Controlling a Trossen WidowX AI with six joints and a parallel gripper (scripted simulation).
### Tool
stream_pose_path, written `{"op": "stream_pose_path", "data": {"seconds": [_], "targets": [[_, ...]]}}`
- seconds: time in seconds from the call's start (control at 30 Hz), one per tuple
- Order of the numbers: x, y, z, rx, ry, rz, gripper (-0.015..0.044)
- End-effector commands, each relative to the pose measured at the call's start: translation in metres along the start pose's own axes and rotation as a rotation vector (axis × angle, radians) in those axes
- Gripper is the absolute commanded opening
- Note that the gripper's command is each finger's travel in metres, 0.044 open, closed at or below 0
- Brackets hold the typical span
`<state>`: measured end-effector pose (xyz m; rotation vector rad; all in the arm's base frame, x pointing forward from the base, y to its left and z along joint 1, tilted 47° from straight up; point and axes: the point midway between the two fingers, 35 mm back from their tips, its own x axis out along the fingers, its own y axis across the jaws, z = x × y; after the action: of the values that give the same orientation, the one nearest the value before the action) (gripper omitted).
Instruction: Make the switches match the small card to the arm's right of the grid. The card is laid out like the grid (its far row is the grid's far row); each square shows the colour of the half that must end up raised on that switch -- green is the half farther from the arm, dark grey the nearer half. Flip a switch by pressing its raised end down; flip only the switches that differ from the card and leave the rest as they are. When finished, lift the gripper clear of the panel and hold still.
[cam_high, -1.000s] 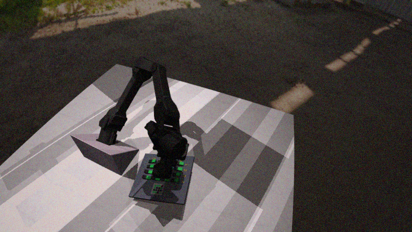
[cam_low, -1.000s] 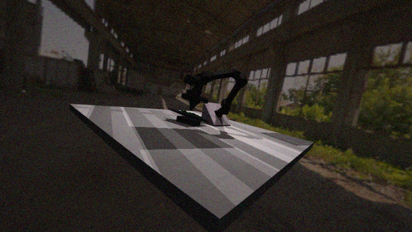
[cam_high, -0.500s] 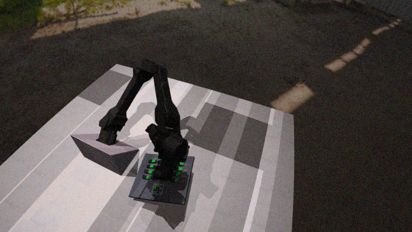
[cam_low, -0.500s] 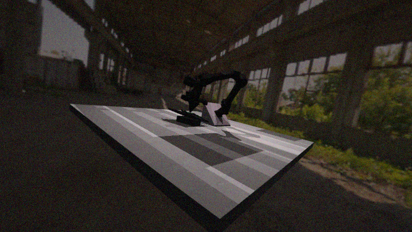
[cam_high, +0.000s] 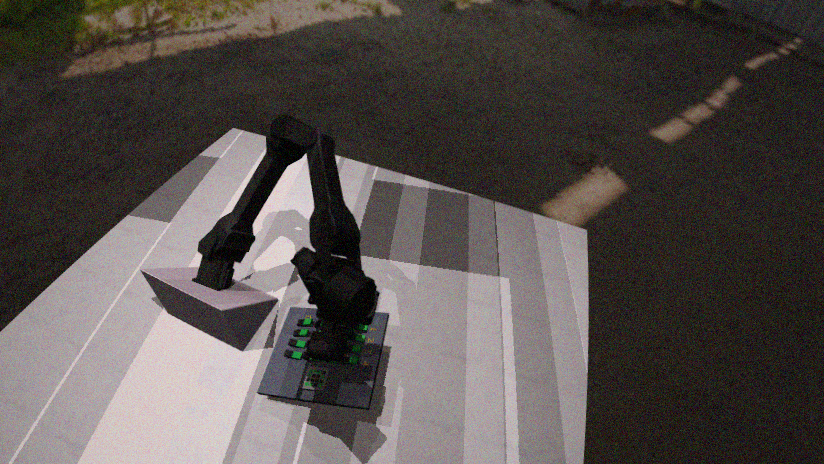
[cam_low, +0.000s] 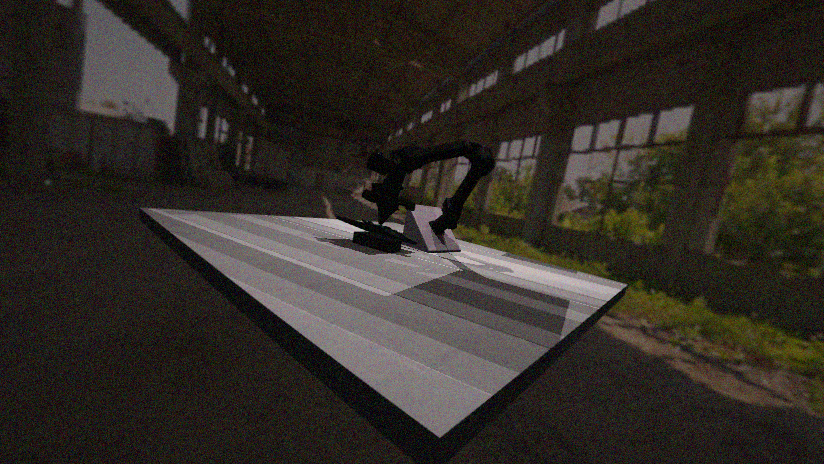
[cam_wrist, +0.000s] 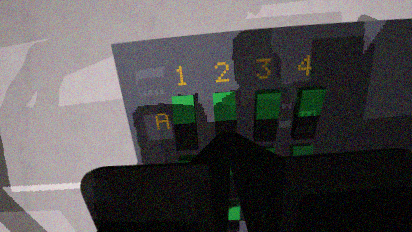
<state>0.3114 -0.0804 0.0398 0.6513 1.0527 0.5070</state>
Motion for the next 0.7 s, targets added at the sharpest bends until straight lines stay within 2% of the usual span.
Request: {"op": "stream_pose_path", "data": {"seconds": [0.0, 0.67], "targets": [[0.0008, 0.0002, 0.0004, 0.002, -0.003, 0.004, 0.0000], [0.0034, 0.0003, 0.0004, 0.002, -0.003, 0.004, 0.0000]]}}
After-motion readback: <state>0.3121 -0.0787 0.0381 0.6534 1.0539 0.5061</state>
